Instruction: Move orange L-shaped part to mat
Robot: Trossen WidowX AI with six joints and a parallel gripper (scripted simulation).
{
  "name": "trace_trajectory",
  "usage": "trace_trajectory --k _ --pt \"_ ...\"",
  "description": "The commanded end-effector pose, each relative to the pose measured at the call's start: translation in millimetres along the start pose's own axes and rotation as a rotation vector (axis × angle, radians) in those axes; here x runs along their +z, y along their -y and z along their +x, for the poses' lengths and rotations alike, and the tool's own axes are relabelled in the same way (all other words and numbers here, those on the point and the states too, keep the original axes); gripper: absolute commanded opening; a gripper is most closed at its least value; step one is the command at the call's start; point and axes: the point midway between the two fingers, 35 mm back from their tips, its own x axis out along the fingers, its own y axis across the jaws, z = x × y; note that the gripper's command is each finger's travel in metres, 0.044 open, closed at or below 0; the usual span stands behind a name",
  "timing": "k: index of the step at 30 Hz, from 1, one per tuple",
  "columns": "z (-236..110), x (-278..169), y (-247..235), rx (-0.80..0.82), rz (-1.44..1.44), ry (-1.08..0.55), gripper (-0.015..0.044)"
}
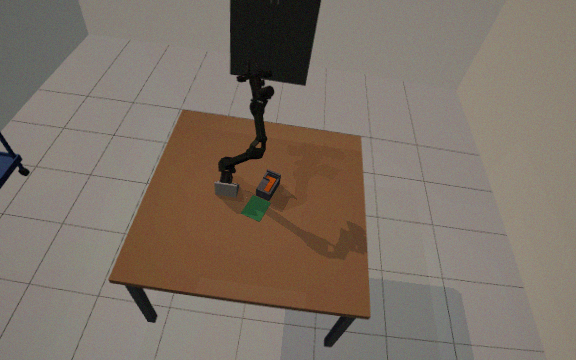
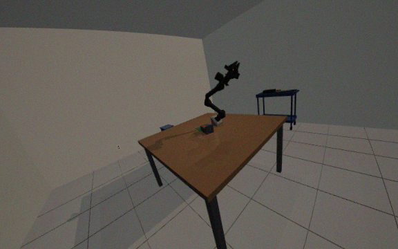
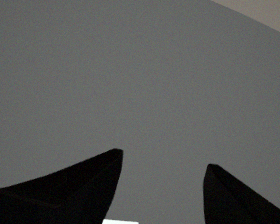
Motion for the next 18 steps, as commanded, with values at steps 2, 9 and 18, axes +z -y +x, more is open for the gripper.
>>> trace_trajectory --k 2,9,18 --pt "20 42 77 -0.200 -0.250 0.159 0.0180" --pt "16 114 139 -0.386 -0.451 0.382 0.0180" --pt "-43 247 181 -0.771 -0.891 0.737 0.0180"
